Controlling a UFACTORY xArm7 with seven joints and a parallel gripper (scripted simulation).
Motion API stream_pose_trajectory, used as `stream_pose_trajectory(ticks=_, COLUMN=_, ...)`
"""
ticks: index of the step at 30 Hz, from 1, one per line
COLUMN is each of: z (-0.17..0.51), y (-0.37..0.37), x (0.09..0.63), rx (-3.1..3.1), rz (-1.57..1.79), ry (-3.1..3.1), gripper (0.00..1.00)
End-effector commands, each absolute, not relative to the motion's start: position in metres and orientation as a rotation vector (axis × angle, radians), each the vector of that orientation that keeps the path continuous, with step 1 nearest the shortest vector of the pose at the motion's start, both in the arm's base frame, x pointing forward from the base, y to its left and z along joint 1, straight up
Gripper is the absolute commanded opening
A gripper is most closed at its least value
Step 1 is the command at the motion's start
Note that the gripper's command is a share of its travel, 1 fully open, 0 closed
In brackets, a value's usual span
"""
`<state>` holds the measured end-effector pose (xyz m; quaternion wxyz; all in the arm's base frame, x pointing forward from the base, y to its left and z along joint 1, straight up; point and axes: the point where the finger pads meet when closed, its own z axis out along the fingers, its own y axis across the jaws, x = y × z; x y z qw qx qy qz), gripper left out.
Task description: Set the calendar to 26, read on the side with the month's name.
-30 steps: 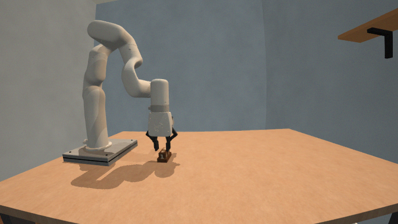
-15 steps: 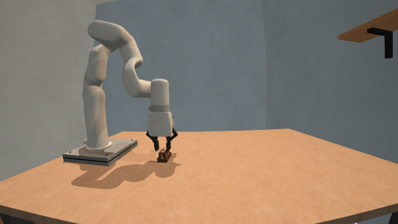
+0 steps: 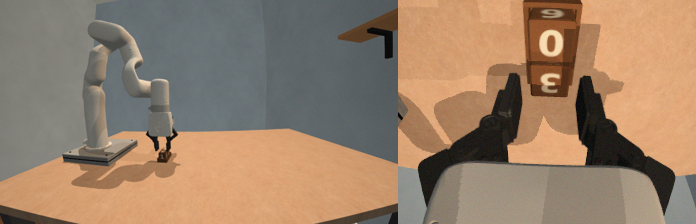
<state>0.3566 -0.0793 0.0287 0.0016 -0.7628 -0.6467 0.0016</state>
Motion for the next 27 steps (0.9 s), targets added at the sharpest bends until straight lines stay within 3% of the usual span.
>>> stream_pose_trajectory(ticks=1, z=0.0295, y=-0.0795, x=0.3579, rx=-2.395, rz=0.002, ry=-2.031, gripper=0.49)
stream_pose_trajectory(ticks=27, z=0.0232, y=-0.0795, x=0.3580, rx=-2.395, rz=0.001, ry=-2.031, gripper=0.49)
